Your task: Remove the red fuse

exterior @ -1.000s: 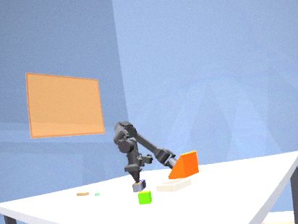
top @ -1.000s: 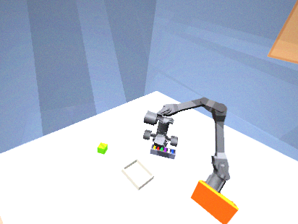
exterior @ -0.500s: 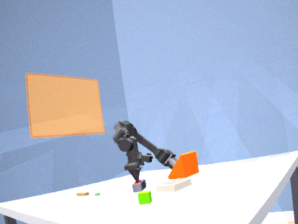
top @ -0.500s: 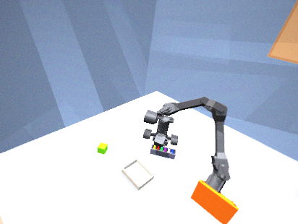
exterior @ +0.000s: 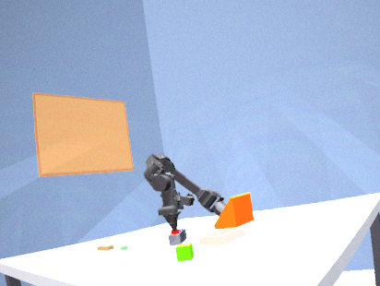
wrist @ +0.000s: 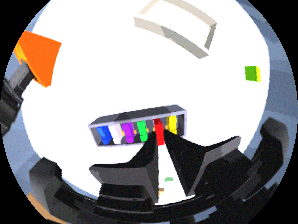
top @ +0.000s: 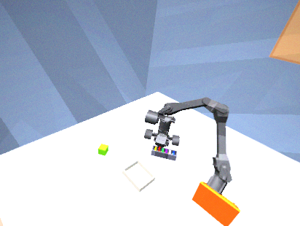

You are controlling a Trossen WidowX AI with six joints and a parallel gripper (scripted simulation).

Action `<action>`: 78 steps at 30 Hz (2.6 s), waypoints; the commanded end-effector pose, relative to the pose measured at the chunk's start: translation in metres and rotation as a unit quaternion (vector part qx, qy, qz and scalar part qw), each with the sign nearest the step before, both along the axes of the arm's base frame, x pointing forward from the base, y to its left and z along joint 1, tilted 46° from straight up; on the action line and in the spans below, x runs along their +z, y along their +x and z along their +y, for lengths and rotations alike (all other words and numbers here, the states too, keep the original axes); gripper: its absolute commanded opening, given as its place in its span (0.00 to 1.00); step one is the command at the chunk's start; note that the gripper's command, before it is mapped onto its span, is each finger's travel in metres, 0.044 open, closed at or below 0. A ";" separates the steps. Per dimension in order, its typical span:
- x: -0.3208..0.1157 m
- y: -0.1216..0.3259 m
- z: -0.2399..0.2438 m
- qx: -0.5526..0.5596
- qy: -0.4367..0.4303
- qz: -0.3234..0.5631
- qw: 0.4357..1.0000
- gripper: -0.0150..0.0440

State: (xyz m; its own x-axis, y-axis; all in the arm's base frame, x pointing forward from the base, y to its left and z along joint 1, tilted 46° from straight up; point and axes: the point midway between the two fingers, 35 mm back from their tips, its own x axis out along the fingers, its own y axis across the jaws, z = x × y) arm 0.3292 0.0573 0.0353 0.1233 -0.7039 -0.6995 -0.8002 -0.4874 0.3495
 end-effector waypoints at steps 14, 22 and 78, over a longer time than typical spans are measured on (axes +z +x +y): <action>0.006 -0.001 0.007 -0.002 0.003 -0.001 1.000 0.25; 0.009 -0.002 0.010 -0.002 0.002 -0.001 1.000 0.25; -0.036 -0.018 0.107 0.001 0.010 0.001 1.000 0.25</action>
State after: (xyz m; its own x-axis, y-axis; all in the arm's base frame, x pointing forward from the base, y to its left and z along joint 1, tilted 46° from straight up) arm 0.3165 0.1472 0.0175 0.1280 -0.6938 -0.7087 -0.7956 -0.4984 0.3443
